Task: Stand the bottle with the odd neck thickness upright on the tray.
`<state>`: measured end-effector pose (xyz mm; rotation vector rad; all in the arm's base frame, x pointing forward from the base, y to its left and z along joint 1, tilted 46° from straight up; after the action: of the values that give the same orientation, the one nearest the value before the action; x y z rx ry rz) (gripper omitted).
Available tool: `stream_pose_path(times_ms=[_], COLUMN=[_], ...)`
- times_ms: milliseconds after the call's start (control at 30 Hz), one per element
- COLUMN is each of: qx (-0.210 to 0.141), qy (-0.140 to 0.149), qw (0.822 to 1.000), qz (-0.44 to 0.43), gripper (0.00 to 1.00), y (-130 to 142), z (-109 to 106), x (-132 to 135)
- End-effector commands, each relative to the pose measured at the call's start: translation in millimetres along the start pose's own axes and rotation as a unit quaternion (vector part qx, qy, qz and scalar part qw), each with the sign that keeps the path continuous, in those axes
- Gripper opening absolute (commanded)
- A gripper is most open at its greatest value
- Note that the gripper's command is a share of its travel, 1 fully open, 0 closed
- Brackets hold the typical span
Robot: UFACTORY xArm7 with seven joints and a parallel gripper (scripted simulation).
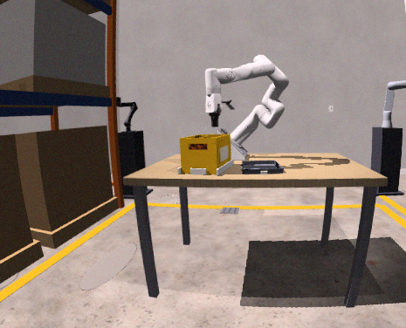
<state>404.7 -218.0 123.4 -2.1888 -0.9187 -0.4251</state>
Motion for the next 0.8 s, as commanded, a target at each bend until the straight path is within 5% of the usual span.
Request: stream_pose_path(times_ms=[0, 367, 500, 767], qx=[-0.003, -0.003, -0.005, -0.004], qy=[0.0, 0.0, -0.002, -0.002], qw=[1.0, 1.0, 1.0, 1.0], qz=[0.0, 0.0, 0.002, 0.002], gripper=[0.0, 0.0, 0.0, 0.0], y=[0.5, 1.2, 43.4, 86.5], z=[-2.2, -2.3, -7.4, -7.4], x=[-0.3, -0.4, -5.4, -14.5])
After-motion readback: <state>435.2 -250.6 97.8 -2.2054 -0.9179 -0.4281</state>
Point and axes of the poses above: the point where the finger pads meet when closed, its own z axis out along the fingers, its own x axis across the jaws, y = z × x, the point moved 10 cm from there along -z, back along the fingers, and after that the axes turned 10 degrees about -z, right-handed, at the moved point
